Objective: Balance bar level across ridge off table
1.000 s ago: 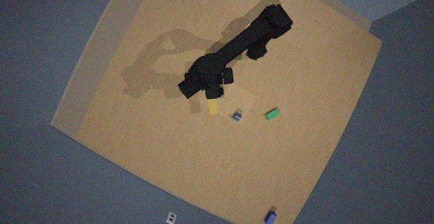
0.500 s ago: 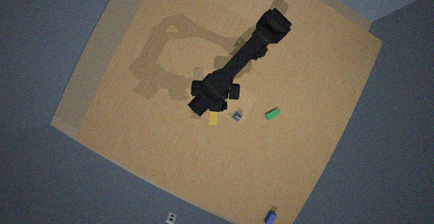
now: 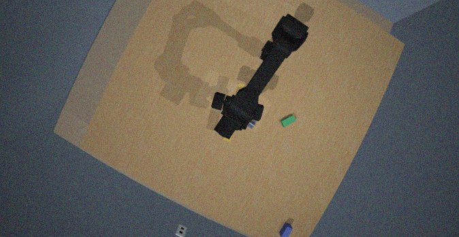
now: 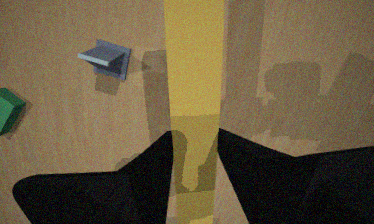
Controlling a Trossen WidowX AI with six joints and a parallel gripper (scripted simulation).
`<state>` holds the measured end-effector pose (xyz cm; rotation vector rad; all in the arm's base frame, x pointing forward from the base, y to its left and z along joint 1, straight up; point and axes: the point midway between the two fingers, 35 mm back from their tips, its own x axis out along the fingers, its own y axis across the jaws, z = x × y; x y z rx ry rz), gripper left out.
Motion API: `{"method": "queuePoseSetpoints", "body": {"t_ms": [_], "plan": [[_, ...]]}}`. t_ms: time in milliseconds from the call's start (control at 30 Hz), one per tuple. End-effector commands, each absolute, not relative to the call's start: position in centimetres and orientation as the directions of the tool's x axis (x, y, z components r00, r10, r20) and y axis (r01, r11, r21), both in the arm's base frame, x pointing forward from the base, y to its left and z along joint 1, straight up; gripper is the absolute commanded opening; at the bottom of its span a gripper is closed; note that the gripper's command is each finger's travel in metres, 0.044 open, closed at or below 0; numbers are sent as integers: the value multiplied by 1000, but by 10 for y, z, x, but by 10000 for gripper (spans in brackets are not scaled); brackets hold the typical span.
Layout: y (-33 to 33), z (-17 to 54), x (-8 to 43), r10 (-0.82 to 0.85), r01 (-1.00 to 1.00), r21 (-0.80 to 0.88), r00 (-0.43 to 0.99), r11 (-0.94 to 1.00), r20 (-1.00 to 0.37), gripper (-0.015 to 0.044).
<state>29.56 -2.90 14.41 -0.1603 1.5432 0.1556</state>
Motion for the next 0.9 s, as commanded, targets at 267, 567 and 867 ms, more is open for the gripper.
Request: {"method": "queuePoseSetpoints", "body": {"t_ms": [267, 567, 867], "plan": [[12, 146, 305, 1, -60, -1, 28, 998, -1000, 0], [46, 147, 308, 4, 42, 5, 28, 999, -1000, 0], [77, 147, 307, 7, 123, 10, 28, 992, -1000, 0]]}}
